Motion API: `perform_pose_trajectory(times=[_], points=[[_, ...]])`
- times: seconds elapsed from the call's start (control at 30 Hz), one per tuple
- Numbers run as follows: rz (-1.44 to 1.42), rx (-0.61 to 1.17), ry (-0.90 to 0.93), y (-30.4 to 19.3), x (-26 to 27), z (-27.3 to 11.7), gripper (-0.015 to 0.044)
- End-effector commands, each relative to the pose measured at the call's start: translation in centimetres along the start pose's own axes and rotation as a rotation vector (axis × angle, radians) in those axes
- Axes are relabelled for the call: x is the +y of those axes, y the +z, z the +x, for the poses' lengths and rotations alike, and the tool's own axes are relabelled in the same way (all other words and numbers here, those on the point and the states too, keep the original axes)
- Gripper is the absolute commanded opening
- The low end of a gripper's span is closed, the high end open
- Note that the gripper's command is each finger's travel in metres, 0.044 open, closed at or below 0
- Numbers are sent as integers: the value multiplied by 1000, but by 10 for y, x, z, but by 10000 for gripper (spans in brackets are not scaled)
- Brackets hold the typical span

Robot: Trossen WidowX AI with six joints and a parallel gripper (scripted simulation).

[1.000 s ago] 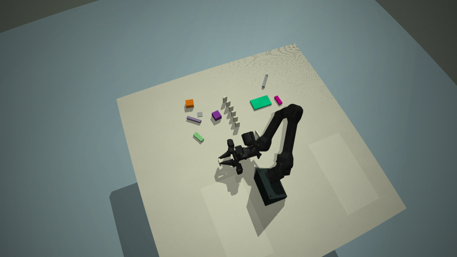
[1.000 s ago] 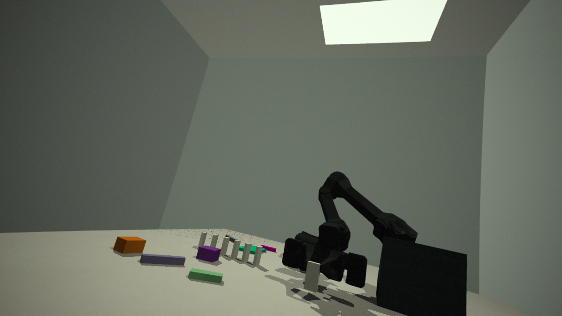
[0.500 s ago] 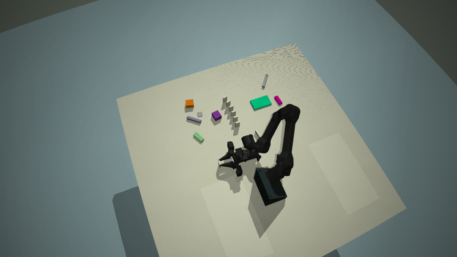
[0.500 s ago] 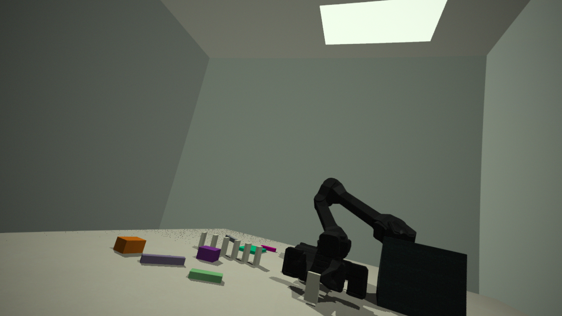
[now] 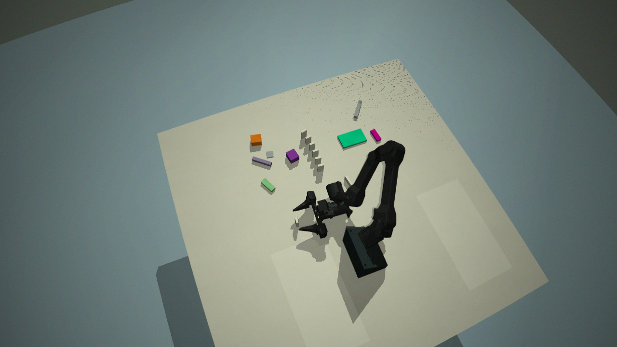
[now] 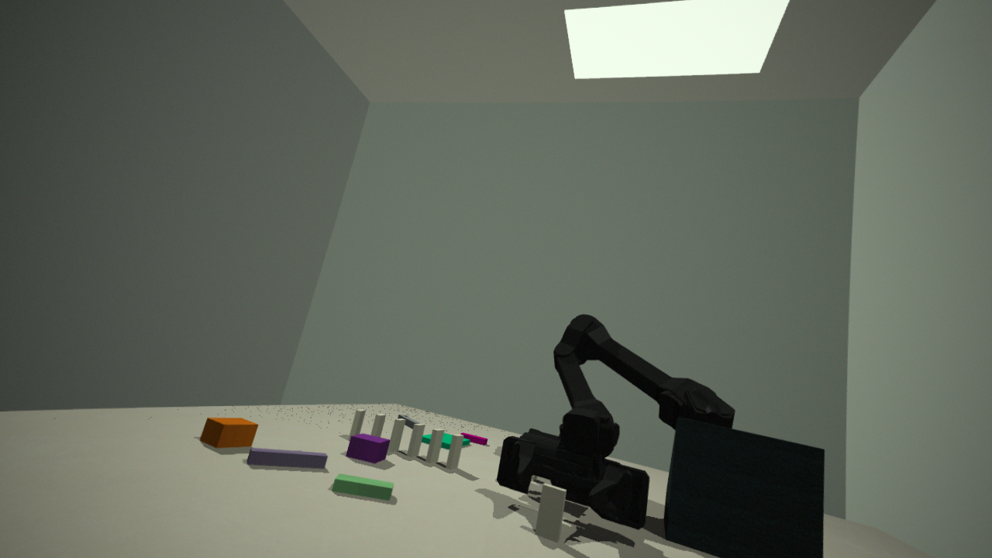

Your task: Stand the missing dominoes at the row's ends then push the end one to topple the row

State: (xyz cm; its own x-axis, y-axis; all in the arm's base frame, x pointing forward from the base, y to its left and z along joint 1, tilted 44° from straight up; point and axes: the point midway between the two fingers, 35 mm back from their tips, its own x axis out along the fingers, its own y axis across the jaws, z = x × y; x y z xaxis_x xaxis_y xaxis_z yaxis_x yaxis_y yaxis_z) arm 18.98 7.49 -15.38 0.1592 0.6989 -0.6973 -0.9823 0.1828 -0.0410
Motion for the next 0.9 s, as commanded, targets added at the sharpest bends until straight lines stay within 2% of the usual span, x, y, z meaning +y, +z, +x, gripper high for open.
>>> perform_pose_trajectory(times=[0.0,0.2,0.4,0.67,0.87], points=[[-4,-4,0,2,-1,0,440],[-2,-2,-2,49,-1,0,440],[28,38,24,47,-1,5,440],[254,605,219,24,0,47,440],[227,1088,202,39,3,49,440]])
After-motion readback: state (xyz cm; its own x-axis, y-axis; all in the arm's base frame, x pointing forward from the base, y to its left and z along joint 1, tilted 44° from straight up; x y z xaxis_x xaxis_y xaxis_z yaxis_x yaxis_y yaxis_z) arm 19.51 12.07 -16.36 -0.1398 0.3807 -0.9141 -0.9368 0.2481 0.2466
